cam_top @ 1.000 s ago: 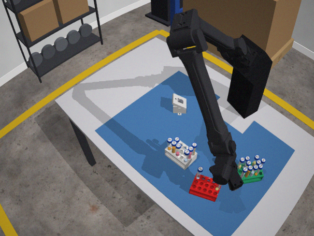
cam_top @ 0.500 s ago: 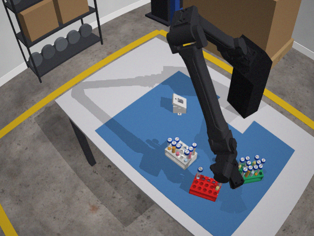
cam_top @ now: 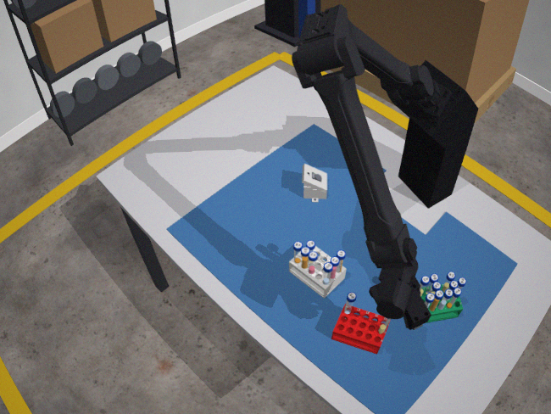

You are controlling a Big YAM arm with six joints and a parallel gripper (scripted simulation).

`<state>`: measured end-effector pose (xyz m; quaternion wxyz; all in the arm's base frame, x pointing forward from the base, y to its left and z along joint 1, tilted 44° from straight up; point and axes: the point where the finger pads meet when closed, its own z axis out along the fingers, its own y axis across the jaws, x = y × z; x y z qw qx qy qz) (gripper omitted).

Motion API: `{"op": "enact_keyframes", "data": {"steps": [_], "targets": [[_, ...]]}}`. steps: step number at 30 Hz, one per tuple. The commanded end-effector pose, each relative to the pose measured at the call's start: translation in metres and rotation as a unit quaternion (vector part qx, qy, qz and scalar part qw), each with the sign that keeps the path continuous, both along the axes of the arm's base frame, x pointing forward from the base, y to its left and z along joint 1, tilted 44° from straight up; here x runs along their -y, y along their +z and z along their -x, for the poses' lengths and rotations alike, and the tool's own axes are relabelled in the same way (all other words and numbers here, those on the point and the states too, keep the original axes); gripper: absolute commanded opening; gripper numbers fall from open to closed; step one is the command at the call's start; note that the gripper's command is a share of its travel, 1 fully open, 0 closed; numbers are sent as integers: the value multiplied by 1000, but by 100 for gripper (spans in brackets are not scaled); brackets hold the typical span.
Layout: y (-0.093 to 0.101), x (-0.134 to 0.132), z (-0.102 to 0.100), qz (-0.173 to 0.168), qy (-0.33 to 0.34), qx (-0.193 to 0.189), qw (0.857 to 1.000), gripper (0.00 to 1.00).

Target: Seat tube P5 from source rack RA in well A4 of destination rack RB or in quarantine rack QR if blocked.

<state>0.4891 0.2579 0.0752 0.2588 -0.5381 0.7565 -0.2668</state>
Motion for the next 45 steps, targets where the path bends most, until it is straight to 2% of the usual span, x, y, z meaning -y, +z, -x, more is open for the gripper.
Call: {"op": "enact_keyframes", "data": {"steps": [1, 4, 7, 17, 22, 26, 29, 30, 35, 39, 45], "targets": [[17, -11, 10, -10, 7, 10, 1000, 0], [24, -6, 5, -13, 0, 14, 1000, 0], [26, -13, 10, -13, 7, 13, 1000, 0], [27, -11, 20, -10, 7, 10, 1000, 0], [44, -14, 11, -19, 2, 21, 1000, 0], [48, -20, 15, -20, 7, 21, 1000, 0], [45, -20, 14, -19, 5, 20, 1000, 0], [48, -20, 16, -19, 6, 20, 1000, 0], [39, -12, 29, -11, 5, 10, 1000, 0], [48, -17, 28, -15, 7, 15, 1000, 0], [41, -10, 32, -18, 4, 19, 1000, 0]]}}
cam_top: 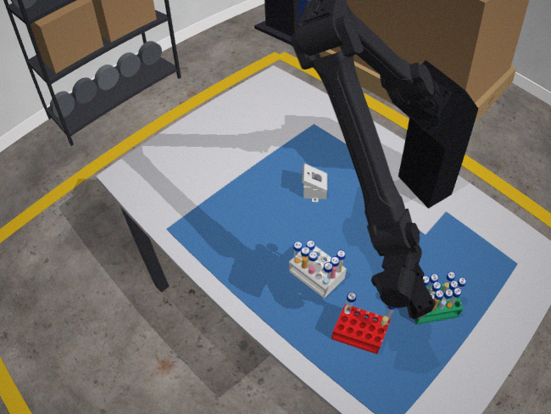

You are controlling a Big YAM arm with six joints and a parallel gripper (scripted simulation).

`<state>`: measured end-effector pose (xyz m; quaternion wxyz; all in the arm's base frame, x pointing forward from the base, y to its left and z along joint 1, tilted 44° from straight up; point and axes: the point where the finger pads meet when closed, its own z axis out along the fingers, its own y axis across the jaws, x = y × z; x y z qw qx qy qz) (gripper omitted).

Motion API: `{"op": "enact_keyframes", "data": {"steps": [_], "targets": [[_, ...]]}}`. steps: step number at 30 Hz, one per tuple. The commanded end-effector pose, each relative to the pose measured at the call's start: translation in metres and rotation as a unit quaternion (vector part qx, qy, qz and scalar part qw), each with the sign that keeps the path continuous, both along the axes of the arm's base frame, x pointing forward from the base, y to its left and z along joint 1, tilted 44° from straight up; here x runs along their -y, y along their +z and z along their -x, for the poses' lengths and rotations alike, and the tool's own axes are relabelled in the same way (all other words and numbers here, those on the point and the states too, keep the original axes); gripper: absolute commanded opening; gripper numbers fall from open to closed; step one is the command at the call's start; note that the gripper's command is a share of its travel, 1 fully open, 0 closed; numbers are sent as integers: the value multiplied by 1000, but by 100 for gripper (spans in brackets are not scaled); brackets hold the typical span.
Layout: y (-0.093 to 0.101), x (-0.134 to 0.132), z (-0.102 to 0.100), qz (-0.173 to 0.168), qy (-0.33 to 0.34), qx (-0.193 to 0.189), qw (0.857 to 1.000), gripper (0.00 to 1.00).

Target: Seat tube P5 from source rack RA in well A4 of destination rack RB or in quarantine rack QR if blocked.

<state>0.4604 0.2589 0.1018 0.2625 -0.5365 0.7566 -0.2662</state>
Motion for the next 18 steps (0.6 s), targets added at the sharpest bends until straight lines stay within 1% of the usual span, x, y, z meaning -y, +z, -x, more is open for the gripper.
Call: {"op": "enact_keyframes", "data": {"steps": [1, 2, 14, 17, 18], "targets": [[9, -6, 5, -9, 4, 10, 1000, 0], [13, -7, 6, -15, 4, 16, 1000, 0], [1, 1, 21, -15, 7, 15, 1000, 0], [1, 2, 22, -15, 6, 15, 1000, 0], [-1, 7, 22, -13, 3, 14, 1000, 0]]}}
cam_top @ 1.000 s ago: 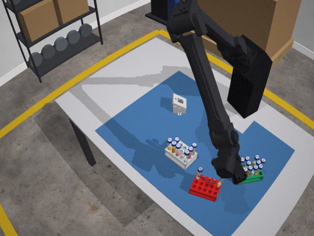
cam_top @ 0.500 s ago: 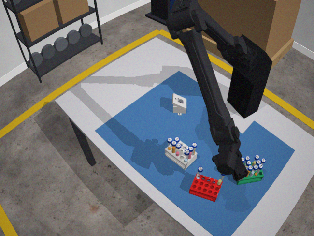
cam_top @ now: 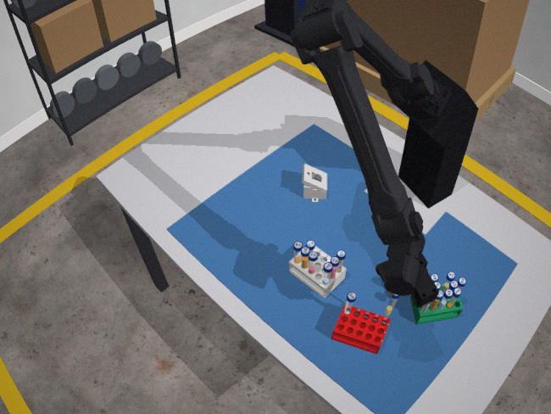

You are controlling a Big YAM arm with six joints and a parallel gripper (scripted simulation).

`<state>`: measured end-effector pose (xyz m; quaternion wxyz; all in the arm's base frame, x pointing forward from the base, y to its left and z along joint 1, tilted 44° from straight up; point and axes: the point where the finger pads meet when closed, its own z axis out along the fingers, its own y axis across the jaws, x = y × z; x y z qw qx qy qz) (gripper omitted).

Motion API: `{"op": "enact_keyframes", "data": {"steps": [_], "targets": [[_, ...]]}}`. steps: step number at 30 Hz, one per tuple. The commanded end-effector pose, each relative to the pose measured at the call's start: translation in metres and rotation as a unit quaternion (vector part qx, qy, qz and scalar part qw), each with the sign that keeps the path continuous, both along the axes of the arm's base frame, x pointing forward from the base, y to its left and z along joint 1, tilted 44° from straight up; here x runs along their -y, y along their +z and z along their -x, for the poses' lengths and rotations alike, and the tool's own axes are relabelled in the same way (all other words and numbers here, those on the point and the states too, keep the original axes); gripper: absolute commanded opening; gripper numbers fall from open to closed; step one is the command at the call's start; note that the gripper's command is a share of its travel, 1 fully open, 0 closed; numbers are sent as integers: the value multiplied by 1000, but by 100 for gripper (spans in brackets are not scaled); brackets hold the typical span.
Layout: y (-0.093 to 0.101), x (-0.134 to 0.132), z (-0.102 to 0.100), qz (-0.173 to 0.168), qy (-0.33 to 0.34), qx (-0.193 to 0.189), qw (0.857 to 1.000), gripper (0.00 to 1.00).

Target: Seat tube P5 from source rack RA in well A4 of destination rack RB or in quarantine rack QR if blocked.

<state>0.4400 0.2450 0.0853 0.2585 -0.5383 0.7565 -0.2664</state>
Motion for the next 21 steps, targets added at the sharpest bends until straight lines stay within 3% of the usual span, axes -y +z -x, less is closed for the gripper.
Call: {"op": "enact_keyframes", "data": {"steps": [1, 16, 21], "targets": [[15, -7, 3, -17, 3, 19, 1000, 0], [3, 1, 19, -17, 6, 18, 1000, 0], [2, 27, 16, -11, 0, 16, 1000, 0]]}}
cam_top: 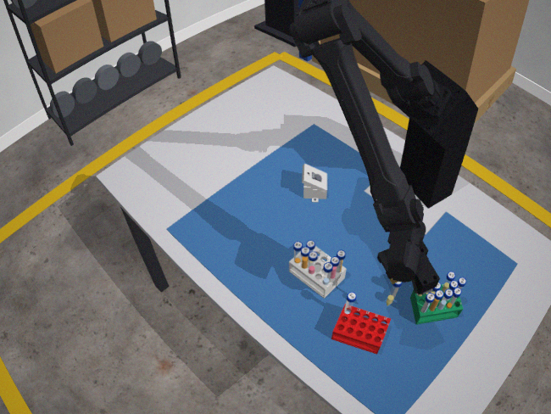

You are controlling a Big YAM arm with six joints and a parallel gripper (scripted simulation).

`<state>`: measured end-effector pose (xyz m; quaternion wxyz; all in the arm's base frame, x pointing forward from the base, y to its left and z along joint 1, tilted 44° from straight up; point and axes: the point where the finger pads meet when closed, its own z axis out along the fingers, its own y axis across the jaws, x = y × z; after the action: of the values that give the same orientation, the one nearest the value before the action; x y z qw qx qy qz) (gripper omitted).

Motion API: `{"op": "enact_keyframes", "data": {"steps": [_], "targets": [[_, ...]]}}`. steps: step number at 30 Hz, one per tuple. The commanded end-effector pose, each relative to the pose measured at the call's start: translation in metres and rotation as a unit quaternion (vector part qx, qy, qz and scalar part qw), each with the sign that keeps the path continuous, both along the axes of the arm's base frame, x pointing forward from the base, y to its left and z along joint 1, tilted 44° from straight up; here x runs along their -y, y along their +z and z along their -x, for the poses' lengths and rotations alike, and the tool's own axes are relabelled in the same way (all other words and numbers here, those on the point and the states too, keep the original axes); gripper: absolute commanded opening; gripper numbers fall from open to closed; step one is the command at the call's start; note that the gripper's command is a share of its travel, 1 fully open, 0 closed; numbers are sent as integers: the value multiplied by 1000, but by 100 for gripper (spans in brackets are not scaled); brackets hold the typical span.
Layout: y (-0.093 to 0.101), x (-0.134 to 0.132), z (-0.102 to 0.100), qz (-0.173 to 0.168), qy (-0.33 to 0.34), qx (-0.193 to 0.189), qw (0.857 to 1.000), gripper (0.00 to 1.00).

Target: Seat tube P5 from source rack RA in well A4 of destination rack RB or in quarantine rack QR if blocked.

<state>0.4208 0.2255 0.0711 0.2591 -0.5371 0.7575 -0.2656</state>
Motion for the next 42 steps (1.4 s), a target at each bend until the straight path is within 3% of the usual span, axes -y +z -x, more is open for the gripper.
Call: {"op": "enact_keyframes", "data": {"steps": [1, 12, 16, 19, 27, 29, 35, 42], "targets": [[16, 11, -3, -9, 1, 16, 1000, 0], [18, 41, 1, -8, 1, 16, 1000, 0], [17, 51, 3, -59, -55, 22, 997, 0], [19, 37, 4, -94, -77, 28, 992, 0], [18, 40, 3, -183, -175, 42, 967, 0], [18, 40, 3, -183, -175, 42, 967, 0], [18, 40, 3, -248, -243, 53, 936, 0], [18, 40, 3, -321, -320, 64, 889, 0]]}}
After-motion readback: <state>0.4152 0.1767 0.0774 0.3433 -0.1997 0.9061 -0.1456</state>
